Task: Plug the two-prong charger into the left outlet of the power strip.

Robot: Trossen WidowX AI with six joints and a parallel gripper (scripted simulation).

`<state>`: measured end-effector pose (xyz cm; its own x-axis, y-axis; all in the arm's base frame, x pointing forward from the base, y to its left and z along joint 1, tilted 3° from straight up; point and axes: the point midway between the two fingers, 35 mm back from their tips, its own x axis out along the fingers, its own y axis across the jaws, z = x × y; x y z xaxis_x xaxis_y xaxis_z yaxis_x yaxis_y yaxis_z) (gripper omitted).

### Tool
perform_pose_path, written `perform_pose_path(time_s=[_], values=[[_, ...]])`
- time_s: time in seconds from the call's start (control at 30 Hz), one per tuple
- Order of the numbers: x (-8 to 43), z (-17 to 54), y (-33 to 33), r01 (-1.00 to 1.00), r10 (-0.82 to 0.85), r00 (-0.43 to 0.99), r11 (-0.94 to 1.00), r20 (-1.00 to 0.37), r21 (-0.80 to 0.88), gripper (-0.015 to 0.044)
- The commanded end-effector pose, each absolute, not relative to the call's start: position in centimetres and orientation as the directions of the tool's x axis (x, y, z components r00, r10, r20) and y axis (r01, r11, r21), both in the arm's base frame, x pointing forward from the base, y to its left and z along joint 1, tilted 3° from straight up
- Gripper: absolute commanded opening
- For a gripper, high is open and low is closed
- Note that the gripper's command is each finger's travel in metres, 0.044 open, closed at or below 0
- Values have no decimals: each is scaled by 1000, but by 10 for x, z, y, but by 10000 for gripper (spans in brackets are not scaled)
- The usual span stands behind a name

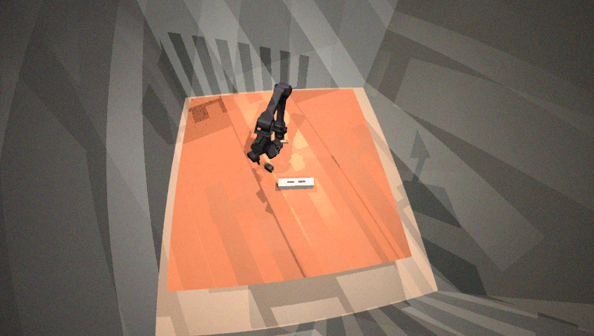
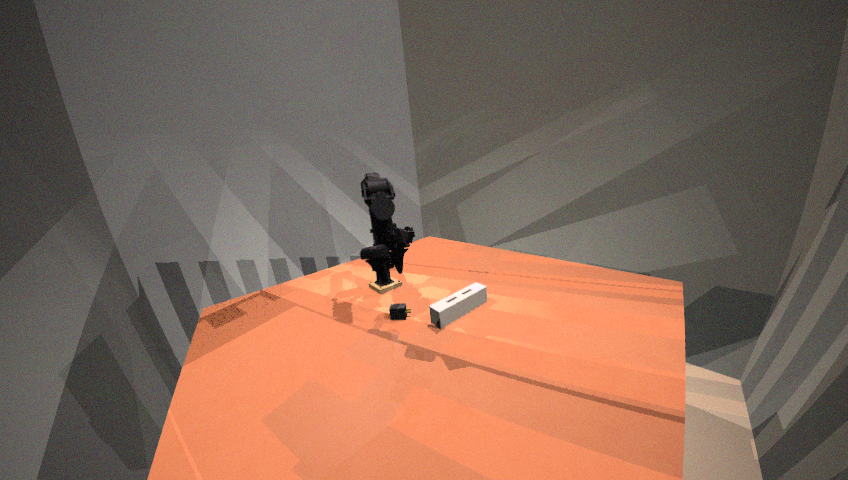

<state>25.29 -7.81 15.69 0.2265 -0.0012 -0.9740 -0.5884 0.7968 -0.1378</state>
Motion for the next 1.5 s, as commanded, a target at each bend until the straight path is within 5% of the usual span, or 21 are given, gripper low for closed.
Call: perform_pose_path(time_s=[0.0, 0.4, 1.47], values=[[251, 136, -75, -648, -3, 153, 754, -988, -103, 440], [238, 83, -66, -786, -14, -40, 618, -999, 23, 440], [236, 45, -66, -787, -15, -43, 616, -999, 25, 440]])
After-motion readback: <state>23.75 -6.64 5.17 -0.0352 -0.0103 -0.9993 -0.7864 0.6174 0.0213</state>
